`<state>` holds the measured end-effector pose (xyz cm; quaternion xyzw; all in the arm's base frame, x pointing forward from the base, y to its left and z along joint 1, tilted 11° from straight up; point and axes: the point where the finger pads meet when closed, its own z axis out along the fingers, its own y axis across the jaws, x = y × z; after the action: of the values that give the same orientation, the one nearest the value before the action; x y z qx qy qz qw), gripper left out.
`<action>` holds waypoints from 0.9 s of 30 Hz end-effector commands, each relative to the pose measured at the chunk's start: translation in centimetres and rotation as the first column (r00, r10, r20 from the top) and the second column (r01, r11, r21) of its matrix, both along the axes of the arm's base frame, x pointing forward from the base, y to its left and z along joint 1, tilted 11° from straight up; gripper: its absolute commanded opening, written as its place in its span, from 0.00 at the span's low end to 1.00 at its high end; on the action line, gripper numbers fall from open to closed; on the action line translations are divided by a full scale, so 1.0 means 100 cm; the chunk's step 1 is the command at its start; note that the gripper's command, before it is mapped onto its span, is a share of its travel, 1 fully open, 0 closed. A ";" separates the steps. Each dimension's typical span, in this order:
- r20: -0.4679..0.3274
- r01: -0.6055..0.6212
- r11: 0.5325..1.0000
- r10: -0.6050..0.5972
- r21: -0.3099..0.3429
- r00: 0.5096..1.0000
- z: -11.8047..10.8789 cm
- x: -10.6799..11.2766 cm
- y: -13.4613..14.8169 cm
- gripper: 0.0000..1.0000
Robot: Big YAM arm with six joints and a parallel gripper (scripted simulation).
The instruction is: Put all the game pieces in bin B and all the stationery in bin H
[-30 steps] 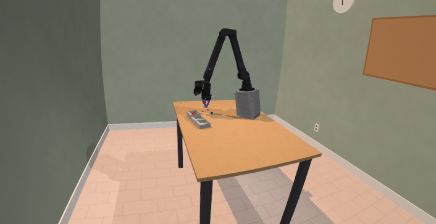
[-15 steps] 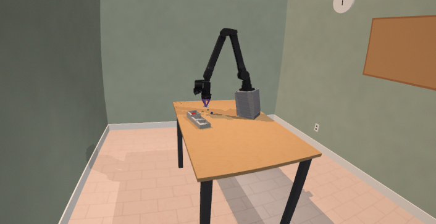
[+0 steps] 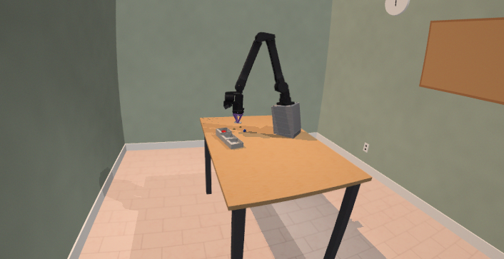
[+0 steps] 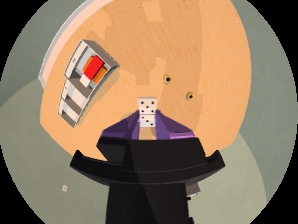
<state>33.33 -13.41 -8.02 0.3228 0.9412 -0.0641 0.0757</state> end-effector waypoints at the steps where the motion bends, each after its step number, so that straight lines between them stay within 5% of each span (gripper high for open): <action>1: 0.035 0.004 1.000 -0.003 -0.015 0.999 0.009 0.005 0.000 0.20; 20: 0.024 0.004 1.000 -0.003 -0.012 1.000 0.004 0.001 0.000 0.20; 27: 0.011 -0.001 1.000 0.001 -0.007 1.000 0.000 0.030 0.024 0.20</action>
<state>34.01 -11.92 -8.01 0.3182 0.9426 -0.0656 0.0769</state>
